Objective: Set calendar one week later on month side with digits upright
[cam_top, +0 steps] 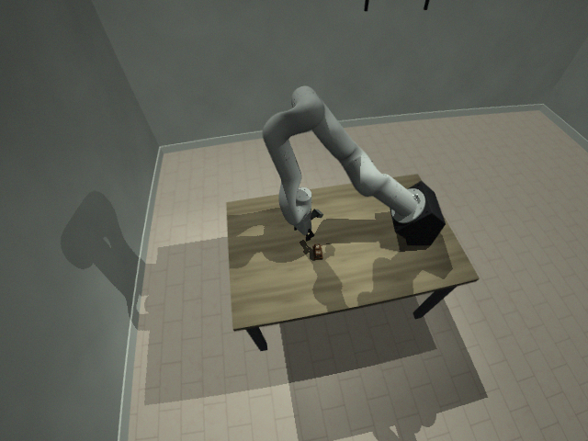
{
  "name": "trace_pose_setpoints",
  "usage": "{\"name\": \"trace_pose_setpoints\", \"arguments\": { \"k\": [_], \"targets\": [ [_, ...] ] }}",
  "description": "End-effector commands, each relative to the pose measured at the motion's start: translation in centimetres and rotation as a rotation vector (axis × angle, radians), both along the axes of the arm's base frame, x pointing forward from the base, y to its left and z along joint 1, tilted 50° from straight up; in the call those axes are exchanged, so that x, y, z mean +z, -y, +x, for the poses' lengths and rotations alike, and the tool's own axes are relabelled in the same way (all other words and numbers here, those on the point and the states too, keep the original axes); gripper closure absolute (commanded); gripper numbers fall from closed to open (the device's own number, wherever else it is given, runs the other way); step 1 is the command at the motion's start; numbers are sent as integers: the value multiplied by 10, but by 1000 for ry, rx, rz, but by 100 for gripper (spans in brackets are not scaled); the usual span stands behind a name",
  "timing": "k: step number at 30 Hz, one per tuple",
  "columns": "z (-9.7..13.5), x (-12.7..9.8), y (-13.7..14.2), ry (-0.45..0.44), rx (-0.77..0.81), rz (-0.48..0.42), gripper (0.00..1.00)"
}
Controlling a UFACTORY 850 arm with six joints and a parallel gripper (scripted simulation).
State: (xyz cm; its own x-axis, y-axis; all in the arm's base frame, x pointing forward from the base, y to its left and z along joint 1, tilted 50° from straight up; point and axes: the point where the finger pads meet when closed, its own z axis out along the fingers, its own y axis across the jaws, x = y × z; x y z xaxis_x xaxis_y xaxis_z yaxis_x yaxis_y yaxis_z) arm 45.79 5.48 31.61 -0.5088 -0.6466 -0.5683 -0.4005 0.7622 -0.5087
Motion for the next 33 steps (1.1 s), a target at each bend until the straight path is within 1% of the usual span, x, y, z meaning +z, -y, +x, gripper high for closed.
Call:
{"name": "trace_pose_setpoints", "arguments": {
  "k": [1, 25, 29, 33],
  "targets": [
    [0, 0, 0, 1, 0, 0, 0],
    [0, 1, 0, 1, 0, 0, 0],
    [-2, 2, 0, 1, 0, 0, 0],
    [-10, 9, 0, 1, 0, 0, 0]
  ]
}}
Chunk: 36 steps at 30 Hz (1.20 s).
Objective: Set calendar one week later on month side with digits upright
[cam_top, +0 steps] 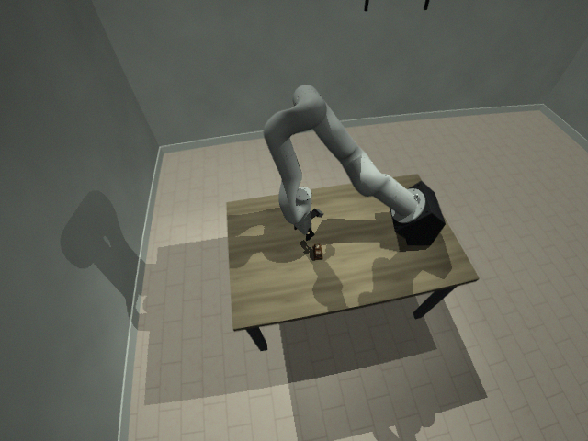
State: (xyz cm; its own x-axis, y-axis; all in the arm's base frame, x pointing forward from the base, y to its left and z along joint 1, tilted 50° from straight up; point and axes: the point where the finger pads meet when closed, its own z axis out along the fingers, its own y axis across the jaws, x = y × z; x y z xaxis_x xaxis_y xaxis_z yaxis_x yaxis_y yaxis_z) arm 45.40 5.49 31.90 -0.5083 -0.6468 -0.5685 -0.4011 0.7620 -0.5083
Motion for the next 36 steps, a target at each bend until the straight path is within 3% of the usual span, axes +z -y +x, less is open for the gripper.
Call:
{"name": "trace_pose_setpoints", "arguments": {
  "k": [1, 11, 33, 36],
  "targets": [
    [-9, 9, 0, 1, -1, 0, 0],
    [-36, 32, -2, 1, -1, 0, 0],
    [-42, 36, -2, 1, 2, -3, 0],
    [-48, 23, -14, -13, 102, -124, 0]
  ]
}}
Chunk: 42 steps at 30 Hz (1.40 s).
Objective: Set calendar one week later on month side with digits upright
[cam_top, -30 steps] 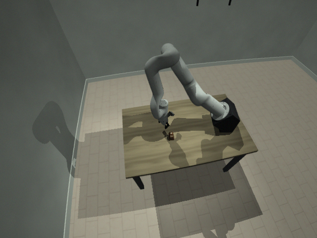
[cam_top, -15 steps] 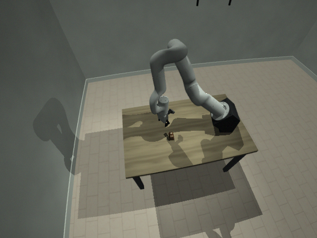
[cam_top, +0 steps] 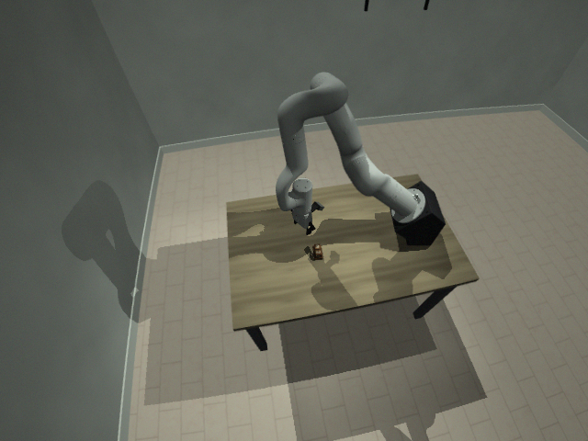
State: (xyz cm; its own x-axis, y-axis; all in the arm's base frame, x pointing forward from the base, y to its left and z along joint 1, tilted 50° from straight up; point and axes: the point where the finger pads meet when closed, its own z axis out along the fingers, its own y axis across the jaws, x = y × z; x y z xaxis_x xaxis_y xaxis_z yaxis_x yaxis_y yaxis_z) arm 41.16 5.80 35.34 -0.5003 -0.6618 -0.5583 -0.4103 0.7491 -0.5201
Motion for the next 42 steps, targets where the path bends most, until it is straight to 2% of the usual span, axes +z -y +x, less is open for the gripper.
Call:
{"name": "trace_pose_setpoints", "arguments": {
  "k": [1, 4, 5, 9, 11, 13, 16, 17, 19, 22, 25, 26, 42],
  "targets": [
    [-7, -14, -14, -15, 111, -133, 0],
    [-10, -20, -19, -21, 161, -192, 0],
    [-13, -26, -25, -25, 206, -246, 0],
    [-19, -36, -35, -30, 300, -356, 0],
    [-19, -36, -35, -30, 300, -356, 0],
    [-25, -45, -44, -33, 386, -456, 0],
    [-28, -48, -47, -33, 418, -494, 0],
    [-31, -52, -51, -33, 464, -547, 0],
    [-33, -55, -54, -33, 492, -580, 0],
    [-40, -62, -62, -30, 577, -681, 0],
    [-41, -64, -65, -28, 600, -707, 0],
    [-41, -64, -65, -28, 600, -707, 51],
    [-41, -64, -65, -28, 600, -707, 51]
  ]
}}
